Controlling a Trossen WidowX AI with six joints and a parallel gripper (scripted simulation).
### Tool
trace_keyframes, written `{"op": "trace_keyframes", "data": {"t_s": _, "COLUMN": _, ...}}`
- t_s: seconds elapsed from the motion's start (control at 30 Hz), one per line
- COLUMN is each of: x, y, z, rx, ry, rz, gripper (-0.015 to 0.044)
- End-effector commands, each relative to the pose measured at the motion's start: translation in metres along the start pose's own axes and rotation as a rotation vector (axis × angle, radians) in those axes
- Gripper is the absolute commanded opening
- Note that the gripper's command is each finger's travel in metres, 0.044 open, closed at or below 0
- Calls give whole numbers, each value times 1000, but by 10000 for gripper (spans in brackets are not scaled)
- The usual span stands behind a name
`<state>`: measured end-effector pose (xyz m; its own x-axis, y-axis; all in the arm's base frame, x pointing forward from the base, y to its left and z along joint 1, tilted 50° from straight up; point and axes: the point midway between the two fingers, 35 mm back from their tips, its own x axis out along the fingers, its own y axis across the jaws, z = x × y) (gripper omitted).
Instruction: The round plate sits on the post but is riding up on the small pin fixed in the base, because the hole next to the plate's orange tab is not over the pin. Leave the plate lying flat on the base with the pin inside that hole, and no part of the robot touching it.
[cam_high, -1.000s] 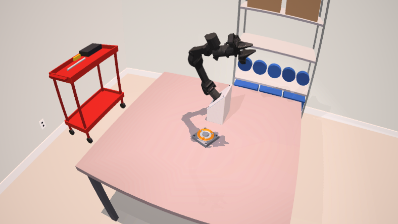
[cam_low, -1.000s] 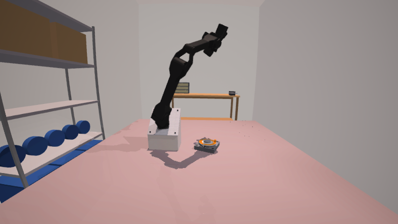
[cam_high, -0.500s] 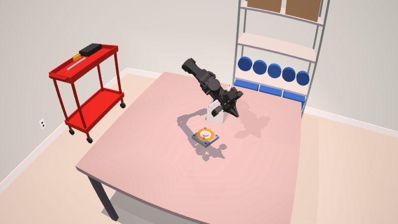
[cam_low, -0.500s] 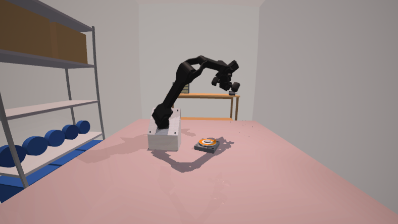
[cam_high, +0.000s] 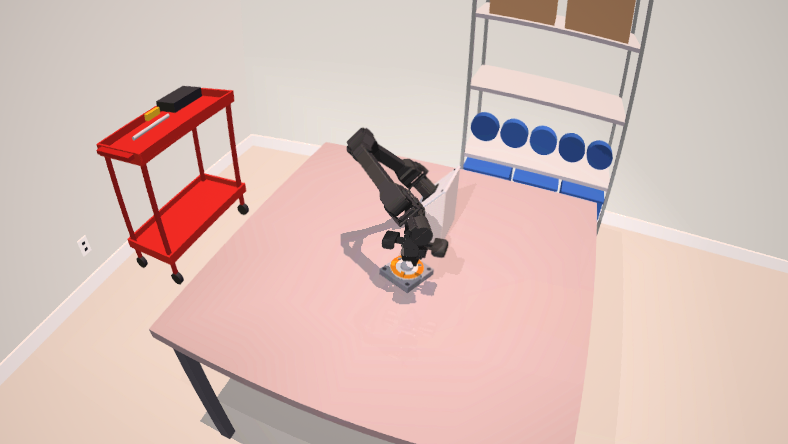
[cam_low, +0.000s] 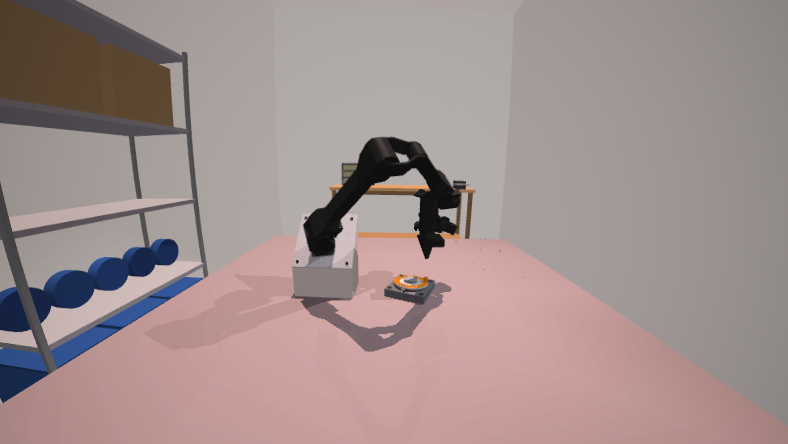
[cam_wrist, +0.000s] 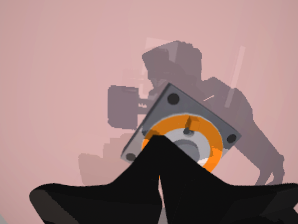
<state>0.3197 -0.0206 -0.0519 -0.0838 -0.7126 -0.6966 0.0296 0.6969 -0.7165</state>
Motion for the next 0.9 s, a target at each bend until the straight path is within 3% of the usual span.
{"op": "trace_keyframes", "data": {"t_s": 0.0, "x": 6, "y": -13, "z": -9, "rx": 59, "ry": 9, "rz": -63, "gripper": 0}}
{"op": "trace_keyframes", "data": {"t_s": 0.2, "x": 9, "y": -19, "z": -6, "rx": 59, "ry": 9, "rz": -63, "gripper": 0}}
{"op": "trace_keyframes", "data": {"t_s": 0.5, "x": 53, "y": -24, "z": -6, "rx": 59, "ry": 9, "rz": -65, "gripper": 0}}
{"op": "trace_keyframes", "data": {"t_s": 0.87, "x": 53, "y": -37, "z": -4, "rx": 59, "ry": 9, "rz": -65, "gripper": 0}}
